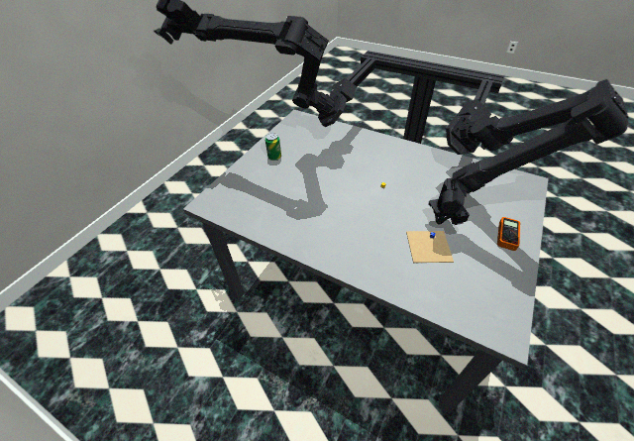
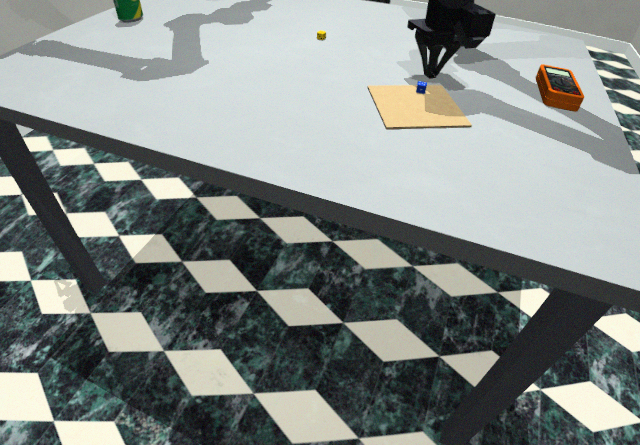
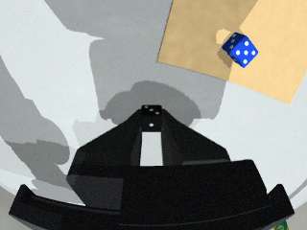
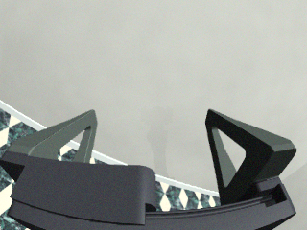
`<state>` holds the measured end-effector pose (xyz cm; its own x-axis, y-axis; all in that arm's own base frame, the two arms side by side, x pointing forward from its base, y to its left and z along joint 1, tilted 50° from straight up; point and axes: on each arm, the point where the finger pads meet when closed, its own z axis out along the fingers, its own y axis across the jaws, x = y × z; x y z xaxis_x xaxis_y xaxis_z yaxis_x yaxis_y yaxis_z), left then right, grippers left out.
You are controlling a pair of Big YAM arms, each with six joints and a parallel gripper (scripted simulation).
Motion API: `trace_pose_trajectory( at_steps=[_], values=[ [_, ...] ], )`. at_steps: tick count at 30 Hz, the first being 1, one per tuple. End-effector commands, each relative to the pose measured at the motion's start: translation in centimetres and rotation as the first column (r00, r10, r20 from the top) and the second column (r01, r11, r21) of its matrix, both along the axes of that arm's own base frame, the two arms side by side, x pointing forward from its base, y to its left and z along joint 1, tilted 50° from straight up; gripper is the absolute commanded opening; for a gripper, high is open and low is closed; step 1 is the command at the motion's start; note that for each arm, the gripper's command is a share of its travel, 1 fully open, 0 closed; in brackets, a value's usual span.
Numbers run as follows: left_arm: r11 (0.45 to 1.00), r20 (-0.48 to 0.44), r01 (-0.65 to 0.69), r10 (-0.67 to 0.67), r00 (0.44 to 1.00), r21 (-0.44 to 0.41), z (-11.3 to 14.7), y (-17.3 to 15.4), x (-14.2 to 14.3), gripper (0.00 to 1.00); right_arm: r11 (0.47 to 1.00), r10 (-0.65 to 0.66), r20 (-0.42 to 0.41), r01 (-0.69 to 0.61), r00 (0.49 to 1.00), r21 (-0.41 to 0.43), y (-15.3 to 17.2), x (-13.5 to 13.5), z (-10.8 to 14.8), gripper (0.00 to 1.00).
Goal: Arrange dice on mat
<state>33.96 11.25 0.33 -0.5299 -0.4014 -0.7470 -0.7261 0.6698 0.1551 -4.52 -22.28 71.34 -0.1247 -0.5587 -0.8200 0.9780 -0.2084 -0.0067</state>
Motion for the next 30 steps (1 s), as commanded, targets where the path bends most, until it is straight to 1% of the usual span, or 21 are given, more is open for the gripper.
trace_pose_trajectory(
  at_steps=[1,11,16,20,25,27,30],
  values=[
    [1.000,0.005,-0.006,0.006,1.000,-0.001,0.0,0.3,-0.1,0.11,0.998,-0.009,-0.006,0.008,1.000,-0.063,2.7,0.1,3.2,1.00],
    [1.000,0.004,-0.006,0.006,1.000,-0.001,0.0,0.3,-0.1,0.11,0.998,-0.009,-0.006,0.008,1.000,-0.063,2.7,0.1,3.2,1.00],
    [1.000,0.002,0.007,-0.007,1.000,-0.003,0.6,-1.0,-0.8,0.11,0.998,-0.009,-0.006,0.008,1.000,-0.063,2.7,0.1,3.2,1.00],
    [1.000,0.007,0.007,-0.007,1.000,-0.003,2.1,-2.3,-1.5,0.11,0.998,-0.009,-0.006,0.008,1.000,-0.063,2.7,0.1,3.2,1.00],
    [1.000,0.032,0.007,-0.006,0.999,-0.007,5.3,-4.7,-1.9,0.11,0.998,-0.009,-0.006,0.008,1.000,-0.063,2.7,0.1,3.2,1.00],
    [1.000,0.032,0.007,-0.006,0.999,-0.007,5.3,-4.7,-1.9,0.11,0.998,-0.009,-0.006,0.008,1.000,-0.063,2.7,0.1,3.2,1.00],
    [1.000,0.032,0.006,-0.006,0.999,-0.008,6.5,-5.8,-2.8,0.11,0.998,-0.009,-0.006,0.008,1.000,-0.063,2.7,0.1,3.2,1.00]
  ],
)
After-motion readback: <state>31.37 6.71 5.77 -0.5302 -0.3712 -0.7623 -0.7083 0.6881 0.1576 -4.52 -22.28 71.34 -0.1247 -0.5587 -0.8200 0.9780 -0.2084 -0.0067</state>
